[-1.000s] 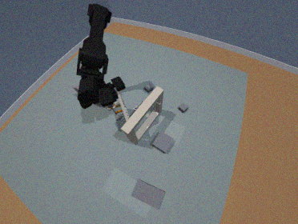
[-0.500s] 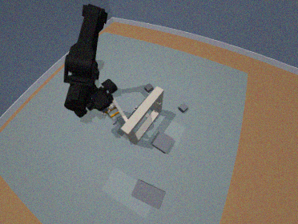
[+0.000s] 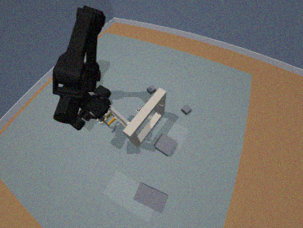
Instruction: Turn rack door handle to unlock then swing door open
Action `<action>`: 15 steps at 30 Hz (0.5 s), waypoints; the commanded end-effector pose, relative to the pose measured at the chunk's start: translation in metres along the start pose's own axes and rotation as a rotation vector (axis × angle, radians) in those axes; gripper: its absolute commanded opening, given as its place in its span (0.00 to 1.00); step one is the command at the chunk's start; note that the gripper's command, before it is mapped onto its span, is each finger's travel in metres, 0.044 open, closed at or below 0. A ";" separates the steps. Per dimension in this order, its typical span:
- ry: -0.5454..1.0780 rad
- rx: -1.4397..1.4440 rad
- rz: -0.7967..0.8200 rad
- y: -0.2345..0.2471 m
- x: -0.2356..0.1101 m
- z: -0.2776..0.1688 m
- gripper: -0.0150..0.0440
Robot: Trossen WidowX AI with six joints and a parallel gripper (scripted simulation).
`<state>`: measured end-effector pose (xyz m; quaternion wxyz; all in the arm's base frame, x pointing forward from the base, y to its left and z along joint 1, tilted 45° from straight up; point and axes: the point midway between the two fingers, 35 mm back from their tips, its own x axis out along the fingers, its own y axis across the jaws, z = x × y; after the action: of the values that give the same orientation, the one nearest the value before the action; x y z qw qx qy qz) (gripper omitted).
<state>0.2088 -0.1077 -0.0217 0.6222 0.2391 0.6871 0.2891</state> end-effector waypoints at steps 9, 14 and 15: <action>-0.001 -0.106 -0.005 -0.015 -0.001 0.003 0.29; -0.001 -0.106 -0.005 -0.015 -0.001 0.003 0.29; -0.001 -0.106 -0.005 -0.015 -0.001 0.003 0.29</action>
<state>0.2119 -0.1176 -0.0313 0.6333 0.2098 0.6728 0.3198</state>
